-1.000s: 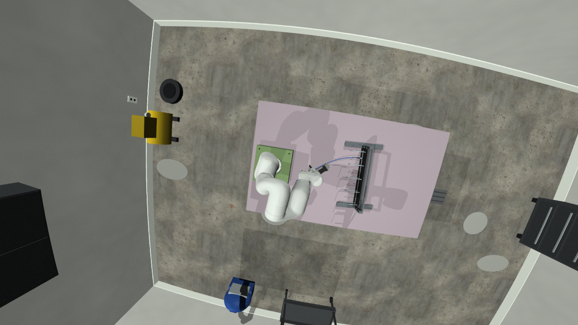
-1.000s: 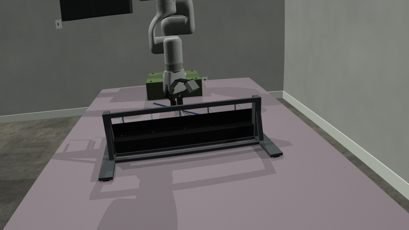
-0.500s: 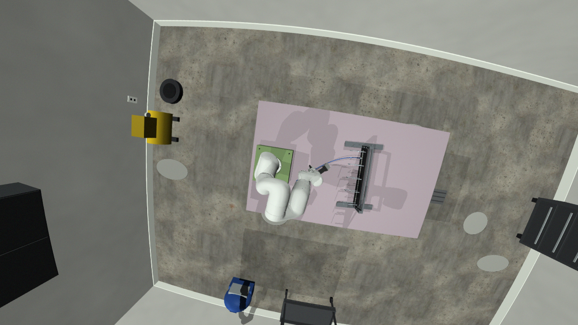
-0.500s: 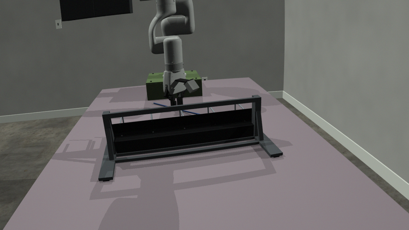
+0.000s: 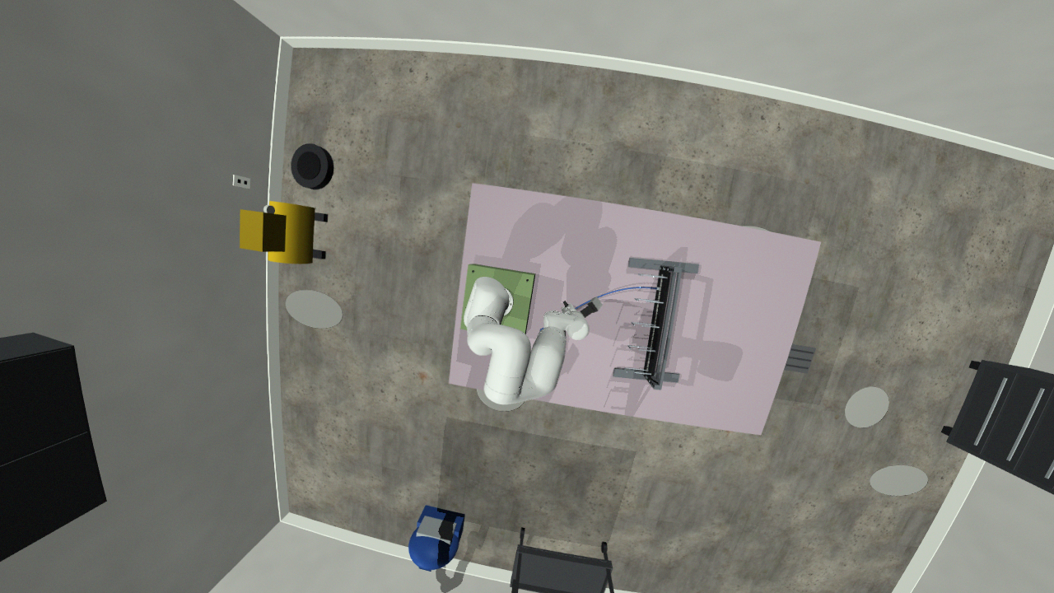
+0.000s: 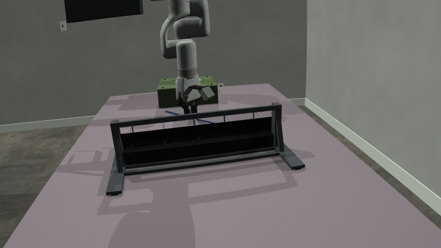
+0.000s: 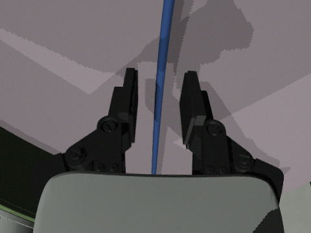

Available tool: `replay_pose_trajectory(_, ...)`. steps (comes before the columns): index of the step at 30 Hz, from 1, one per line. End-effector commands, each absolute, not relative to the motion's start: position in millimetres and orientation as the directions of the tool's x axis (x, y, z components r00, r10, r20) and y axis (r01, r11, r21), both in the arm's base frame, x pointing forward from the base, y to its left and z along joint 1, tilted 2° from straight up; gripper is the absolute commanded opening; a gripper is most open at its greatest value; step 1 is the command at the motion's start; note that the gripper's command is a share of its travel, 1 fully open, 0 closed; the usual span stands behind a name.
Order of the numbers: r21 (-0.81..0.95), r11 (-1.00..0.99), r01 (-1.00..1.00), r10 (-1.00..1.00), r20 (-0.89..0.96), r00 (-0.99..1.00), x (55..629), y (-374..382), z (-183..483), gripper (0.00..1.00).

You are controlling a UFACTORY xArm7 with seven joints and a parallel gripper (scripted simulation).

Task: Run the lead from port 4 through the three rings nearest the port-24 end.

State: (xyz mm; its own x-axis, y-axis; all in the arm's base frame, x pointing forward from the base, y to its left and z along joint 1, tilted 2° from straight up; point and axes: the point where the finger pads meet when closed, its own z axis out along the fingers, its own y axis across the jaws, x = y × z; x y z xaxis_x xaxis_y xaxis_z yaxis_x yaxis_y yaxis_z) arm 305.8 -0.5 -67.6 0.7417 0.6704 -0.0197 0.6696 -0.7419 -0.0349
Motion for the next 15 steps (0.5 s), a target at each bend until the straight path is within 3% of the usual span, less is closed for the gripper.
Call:
replay_pose_trajectory(1,-0.033,-0.742,0.67,0.67,-0.018,0.742,307.0,-0.5,-67.9,0.33)
replay_pose_trajectory(15,-0.033,-0.742,0.67,0.67,-0.018,0.742,306.9,-0.5,-71.3,0.33)
